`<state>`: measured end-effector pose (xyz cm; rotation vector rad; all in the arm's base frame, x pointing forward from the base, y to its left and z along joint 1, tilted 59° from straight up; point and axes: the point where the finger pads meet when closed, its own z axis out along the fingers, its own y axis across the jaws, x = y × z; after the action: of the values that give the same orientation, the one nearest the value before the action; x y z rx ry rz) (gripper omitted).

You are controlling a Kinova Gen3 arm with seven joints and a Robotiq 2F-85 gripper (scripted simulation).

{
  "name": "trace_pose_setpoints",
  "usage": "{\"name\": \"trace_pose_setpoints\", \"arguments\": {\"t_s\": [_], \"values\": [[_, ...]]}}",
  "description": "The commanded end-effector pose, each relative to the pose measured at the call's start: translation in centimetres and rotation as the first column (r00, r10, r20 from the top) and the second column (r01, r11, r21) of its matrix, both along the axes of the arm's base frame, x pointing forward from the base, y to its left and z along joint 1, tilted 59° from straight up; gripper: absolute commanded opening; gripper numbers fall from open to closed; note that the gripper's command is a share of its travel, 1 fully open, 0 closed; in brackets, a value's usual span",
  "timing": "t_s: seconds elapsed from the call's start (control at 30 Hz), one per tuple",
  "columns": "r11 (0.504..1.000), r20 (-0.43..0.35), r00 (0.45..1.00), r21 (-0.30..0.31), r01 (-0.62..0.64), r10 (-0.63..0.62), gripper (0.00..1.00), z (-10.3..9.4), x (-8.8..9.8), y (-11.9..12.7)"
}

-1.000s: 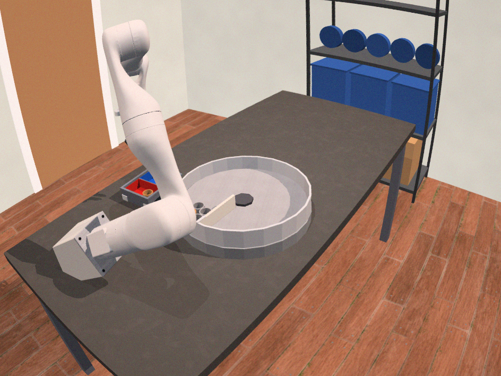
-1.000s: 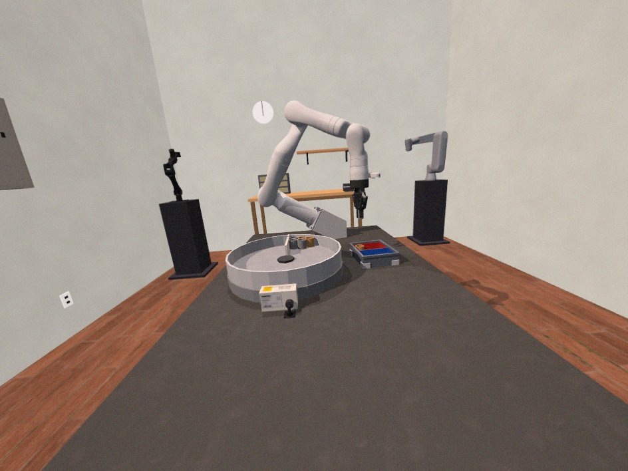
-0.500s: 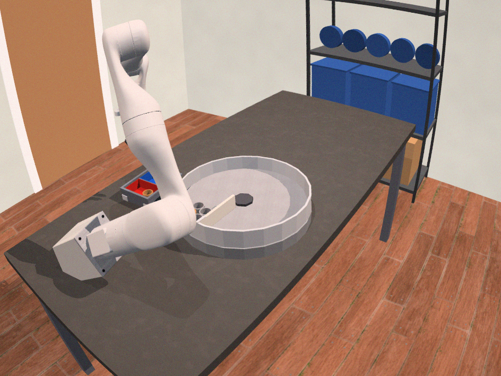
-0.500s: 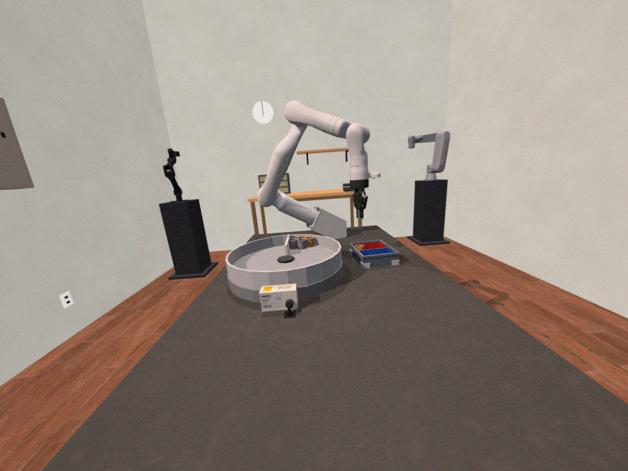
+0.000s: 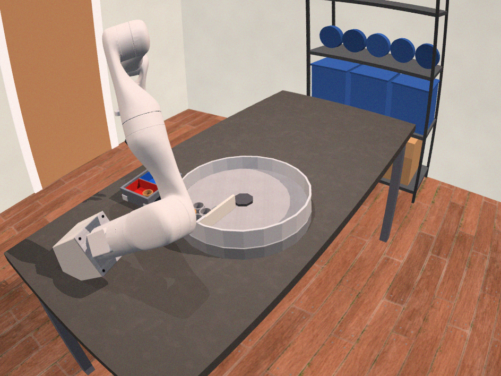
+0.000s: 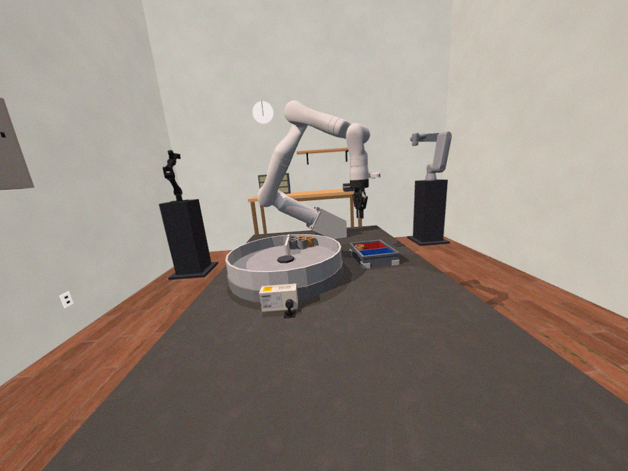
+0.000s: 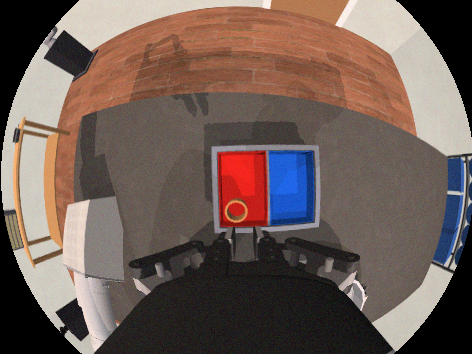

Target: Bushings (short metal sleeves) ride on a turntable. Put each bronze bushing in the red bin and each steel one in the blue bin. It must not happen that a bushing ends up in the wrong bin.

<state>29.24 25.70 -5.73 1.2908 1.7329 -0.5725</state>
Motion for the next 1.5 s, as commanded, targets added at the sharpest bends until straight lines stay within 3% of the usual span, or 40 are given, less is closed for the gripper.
{"name": "trace_pose_setpoints", "arguments": {"t_s": [0.0, 1.23, 1.4, 1.47], "values": [[1.000, 0.000, 1.000, 0.002, -0.001, 0.001, 0.19, 0.0, 0.0, 0.1], [1.000, 0.000, 1.000, 0.002, -0.001, 0.001, 0.19, 0.0, 0.0, 0.1], [1.000, -0.007, 1.000, -0.001, -0.006, 0.006, 0.18, 3.9, 0.1, -3.1], [1.000, -0.007, 1.000, -0.001, -0.006, 0.006, 0.18, 3.9, 0.1, -3.1]]}}
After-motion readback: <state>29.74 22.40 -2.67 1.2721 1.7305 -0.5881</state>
